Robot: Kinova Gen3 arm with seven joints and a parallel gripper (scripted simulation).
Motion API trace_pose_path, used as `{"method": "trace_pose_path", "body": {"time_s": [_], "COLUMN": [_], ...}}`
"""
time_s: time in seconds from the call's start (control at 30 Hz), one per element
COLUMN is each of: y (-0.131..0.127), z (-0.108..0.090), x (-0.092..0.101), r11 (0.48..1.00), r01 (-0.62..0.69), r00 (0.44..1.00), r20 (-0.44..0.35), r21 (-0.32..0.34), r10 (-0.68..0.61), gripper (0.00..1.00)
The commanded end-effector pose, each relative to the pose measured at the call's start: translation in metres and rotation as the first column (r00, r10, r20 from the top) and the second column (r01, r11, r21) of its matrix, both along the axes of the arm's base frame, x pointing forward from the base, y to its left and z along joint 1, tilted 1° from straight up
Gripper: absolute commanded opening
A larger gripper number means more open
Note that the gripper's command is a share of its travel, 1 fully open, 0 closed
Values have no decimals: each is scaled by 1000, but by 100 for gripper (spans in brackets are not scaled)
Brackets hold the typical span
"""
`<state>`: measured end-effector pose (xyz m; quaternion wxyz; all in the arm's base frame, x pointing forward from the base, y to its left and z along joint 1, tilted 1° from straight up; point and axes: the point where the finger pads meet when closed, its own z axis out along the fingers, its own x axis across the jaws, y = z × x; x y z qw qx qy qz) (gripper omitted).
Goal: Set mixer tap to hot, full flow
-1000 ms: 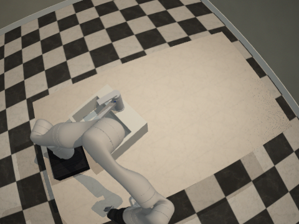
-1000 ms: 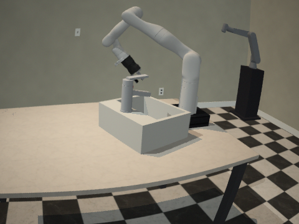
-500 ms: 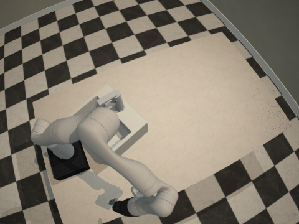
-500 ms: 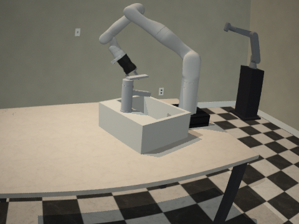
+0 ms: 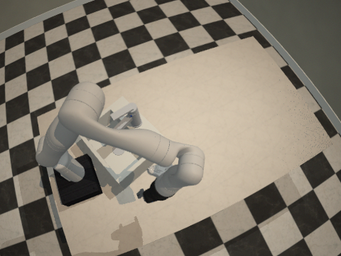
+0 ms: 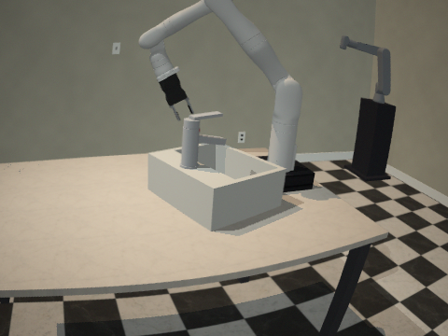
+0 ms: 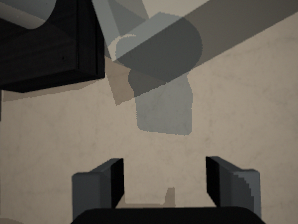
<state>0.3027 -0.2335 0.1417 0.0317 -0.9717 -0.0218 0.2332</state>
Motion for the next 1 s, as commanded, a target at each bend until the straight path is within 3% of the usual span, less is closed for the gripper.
{"method": "trace_pose_path", "body": {"time_s": [0.0, 0.13, 0.3, 0.33, 0.37, 0.73, 0.77, 0.97], "y": [23, 81, 153, 153, 167, 167, 180, 180], "z": [24, 50, 82, 82, 88, 88, 94, 94], "x": [19, 38, 45, 45, 45, 45, 44, 44], "r11": [995, 928, 733, 733, 683, 683, 630, 630], "r01": [-97, -366, -673, -673, -724, -724, -771, -771], "r00": [993, 922, 725, 725, 675, 675, 622, 622], "r20": [65, 165, 288, 288, 310, 310, 331, 331], "r21": [9, 74, 102, 102, 101, 101, 98, 98], "r10": [96, 351, 626, 626, 670, 670, 710, 710], "gripper": [100, 100, 100, 100, 100, 100, 100, 100]}}
